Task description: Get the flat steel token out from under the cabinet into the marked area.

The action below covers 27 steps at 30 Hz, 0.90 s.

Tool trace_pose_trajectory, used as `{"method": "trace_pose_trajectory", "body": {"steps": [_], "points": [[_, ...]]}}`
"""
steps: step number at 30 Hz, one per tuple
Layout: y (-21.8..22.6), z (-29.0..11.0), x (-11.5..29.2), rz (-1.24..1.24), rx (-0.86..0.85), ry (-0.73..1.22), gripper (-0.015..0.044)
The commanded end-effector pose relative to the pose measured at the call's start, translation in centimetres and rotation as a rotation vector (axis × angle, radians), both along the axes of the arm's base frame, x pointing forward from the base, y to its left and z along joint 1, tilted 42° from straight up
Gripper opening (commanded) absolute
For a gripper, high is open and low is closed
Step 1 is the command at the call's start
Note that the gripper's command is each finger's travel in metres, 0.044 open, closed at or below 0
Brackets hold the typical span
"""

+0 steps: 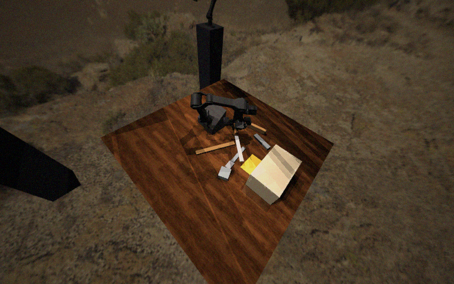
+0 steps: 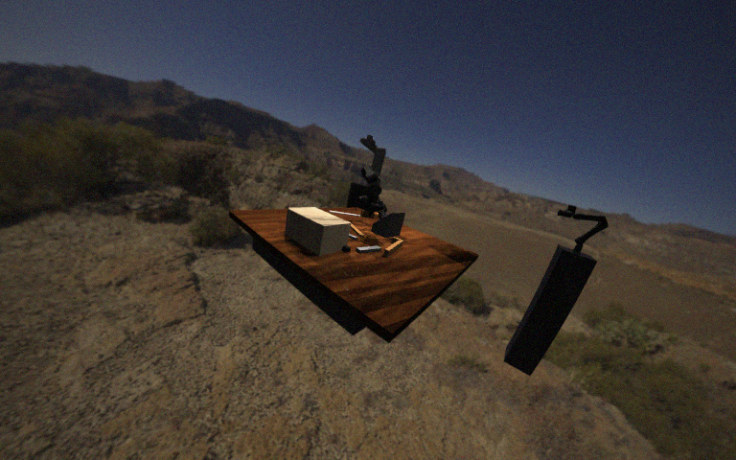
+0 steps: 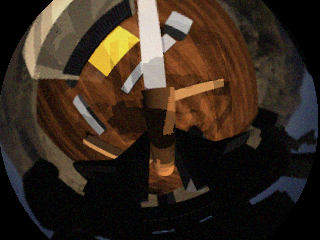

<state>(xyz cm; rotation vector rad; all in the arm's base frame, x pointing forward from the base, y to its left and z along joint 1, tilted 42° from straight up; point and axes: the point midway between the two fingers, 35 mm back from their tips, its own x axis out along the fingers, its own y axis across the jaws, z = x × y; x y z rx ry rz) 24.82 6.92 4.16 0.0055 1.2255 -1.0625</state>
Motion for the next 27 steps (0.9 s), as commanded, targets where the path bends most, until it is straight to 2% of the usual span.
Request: {"method": "trace_pose_trajectory", "body": {"steps": [1,27], "points": [[0.1,0.11,0.02,0.038,-0.001,0.022,0.0],[0.1,0.11,0.01,0.194,0.009,0.157,0.0]]}}
